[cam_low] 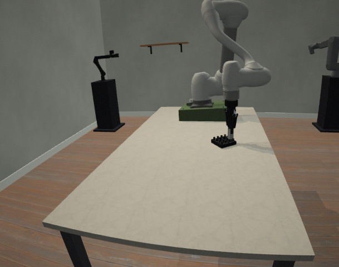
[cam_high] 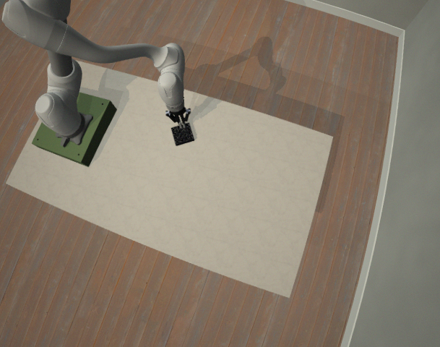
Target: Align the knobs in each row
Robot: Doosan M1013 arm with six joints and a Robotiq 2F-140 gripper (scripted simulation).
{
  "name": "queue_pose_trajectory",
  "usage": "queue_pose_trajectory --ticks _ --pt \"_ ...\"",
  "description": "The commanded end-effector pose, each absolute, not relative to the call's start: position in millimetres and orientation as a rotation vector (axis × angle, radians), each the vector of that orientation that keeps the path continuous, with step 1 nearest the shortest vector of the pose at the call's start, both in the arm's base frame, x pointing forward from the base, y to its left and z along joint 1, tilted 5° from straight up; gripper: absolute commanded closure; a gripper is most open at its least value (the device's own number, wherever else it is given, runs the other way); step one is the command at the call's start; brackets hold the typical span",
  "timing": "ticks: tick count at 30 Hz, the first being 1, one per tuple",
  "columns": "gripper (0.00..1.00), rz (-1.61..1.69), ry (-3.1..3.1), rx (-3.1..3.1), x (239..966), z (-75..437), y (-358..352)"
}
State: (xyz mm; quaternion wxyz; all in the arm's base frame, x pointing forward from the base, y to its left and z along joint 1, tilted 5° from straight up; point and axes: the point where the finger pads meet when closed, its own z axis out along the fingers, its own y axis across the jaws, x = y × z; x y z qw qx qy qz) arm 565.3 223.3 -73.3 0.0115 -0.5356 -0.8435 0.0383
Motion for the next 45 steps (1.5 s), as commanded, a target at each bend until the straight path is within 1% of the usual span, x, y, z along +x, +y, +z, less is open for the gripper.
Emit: queue_pose_trajectory --ticks 1,34,45 --pt "0.95 0.119 -2.631 -1.67 565.3 -73.2 223.3" --pt "0.95 0.119 -2.649 -1.639 565.3 -73.2 223.3" --pt "0.95 0.113 -2.816 -1.311 565.3 -73.2 223.3"
